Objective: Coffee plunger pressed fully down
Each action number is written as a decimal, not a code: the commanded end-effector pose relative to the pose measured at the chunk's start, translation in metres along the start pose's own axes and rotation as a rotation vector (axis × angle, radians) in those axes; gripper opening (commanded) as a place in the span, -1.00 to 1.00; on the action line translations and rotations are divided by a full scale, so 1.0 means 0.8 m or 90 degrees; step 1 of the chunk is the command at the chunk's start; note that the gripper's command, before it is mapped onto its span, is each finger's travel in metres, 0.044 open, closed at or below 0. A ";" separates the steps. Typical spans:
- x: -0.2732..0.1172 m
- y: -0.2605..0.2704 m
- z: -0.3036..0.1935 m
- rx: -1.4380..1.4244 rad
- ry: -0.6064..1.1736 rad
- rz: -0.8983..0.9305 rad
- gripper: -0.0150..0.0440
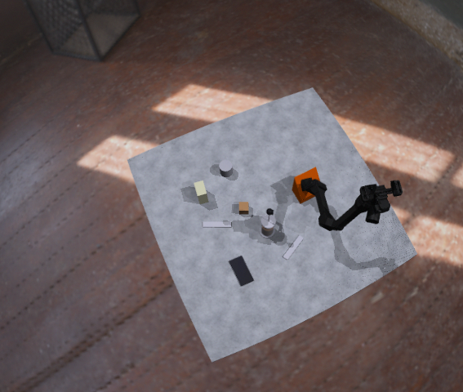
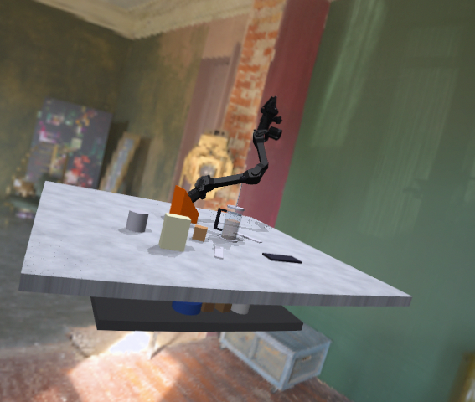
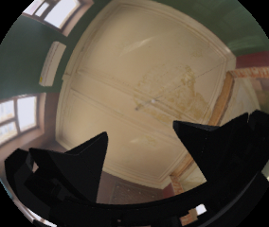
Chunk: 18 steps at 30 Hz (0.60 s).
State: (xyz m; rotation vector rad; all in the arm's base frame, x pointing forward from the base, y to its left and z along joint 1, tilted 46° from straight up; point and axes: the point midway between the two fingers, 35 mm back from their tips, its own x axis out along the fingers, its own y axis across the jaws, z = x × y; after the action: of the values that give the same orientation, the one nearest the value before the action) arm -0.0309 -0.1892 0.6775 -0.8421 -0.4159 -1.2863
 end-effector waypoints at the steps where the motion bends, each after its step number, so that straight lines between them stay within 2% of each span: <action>1: 0.000 0.001 -0.002 0.002 0.002 0.002 0.95; 6: 0.006 0.006 -0.045 0.044 0.054 0.026 1.00; 10: 0.010 0.023 -0.110 0.095 0.137 0.070 1.00; 18: -0.008 0.116 -0.243 0.206 0.313 0.236 1.00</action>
State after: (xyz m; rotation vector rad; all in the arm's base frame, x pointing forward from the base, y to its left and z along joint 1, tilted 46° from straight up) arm -0.0019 -0.3048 0.5600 -0.3975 -0.1467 -1.1015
